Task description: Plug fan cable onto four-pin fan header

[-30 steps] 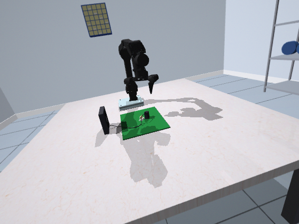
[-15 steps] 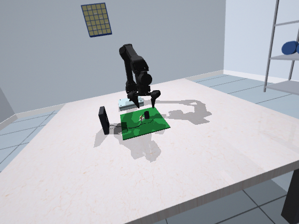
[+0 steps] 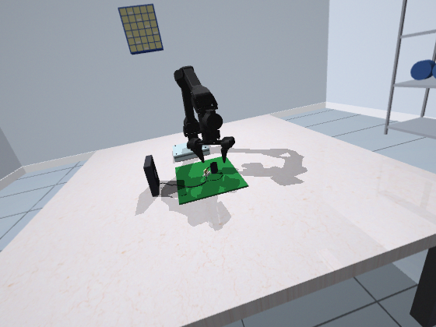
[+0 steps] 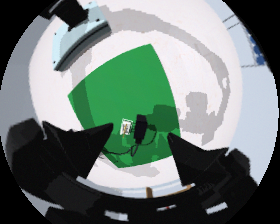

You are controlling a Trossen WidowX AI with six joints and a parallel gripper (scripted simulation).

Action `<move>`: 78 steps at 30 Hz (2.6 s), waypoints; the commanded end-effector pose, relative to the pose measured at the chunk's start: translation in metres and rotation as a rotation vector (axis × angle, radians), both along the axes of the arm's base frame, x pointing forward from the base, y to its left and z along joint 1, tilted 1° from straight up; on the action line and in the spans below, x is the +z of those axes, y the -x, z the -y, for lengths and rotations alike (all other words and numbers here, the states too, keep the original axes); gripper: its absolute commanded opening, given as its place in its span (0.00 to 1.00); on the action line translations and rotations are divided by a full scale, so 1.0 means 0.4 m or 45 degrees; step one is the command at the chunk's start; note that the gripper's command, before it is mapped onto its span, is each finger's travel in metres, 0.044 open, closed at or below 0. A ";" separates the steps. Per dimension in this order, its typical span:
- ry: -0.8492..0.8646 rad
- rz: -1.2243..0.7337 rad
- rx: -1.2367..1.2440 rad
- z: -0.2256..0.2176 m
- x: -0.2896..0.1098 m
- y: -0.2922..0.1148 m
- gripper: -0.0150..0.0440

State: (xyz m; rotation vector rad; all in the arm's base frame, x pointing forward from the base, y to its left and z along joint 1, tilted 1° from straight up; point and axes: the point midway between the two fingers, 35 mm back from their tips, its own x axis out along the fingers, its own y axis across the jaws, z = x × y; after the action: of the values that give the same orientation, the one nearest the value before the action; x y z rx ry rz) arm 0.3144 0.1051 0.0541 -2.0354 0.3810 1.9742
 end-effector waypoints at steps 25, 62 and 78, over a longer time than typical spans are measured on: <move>0.002 -0.022 0.007 0.000 -0.080 0.007 1.00; 0.004 -0.021 -0.104 0.090 0.046 -0.026 0.25; 0.004 -0.021 -0.100 0.087 0.051 -0.016 0.25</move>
State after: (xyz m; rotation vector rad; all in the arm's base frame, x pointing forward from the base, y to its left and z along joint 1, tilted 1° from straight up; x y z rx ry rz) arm 0.3221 0.0705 0.0736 -1.9743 0.4607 1.9437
